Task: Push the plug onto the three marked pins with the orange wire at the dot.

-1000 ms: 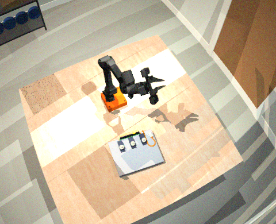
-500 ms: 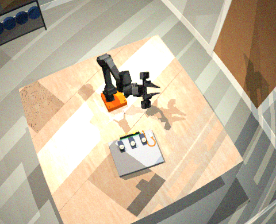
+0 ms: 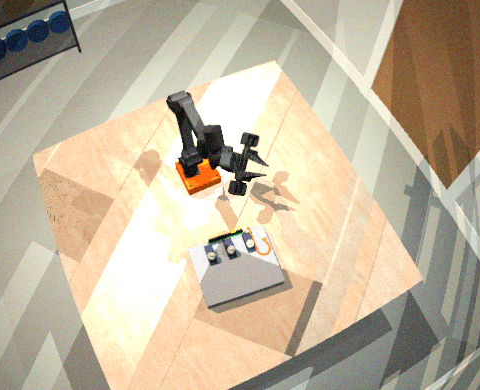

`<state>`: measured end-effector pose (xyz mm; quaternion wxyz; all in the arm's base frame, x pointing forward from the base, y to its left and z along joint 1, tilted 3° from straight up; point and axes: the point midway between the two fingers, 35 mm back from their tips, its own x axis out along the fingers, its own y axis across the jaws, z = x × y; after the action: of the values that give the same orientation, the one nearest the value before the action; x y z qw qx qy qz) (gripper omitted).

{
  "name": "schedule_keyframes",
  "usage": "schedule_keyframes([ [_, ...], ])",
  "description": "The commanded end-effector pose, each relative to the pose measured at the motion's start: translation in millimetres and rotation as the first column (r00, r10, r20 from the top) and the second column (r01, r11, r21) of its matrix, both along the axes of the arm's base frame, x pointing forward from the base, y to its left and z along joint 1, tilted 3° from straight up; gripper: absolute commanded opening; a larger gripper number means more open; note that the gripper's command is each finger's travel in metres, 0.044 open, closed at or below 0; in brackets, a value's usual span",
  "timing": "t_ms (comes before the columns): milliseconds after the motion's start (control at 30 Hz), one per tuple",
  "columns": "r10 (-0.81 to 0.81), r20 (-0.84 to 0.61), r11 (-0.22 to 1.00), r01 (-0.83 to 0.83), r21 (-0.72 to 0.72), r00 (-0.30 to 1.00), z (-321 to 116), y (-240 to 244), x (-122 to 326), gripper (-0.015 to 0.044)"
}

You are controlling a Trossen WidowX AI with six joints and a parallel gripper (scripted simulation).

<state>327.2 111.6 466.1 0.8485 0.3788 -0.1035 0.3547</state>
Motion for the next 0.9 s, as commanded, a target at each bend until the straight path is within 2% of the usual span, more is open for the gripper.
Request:
schedule_keyframes([
  [0, -0.078, 0.009, 0.996, 0.079, -0.043, 0.997, -7, -10, -1, 0.0115],
  [433, -0.306, 0.022, 0.929, 0.304, -0.210, 0.952, -40, -39, 2, 0.0115],
  [867, -0.497, 0.056, 0.783, 0.475, -0.402, 0.866, -77, -69, 0, 0.0115],
])
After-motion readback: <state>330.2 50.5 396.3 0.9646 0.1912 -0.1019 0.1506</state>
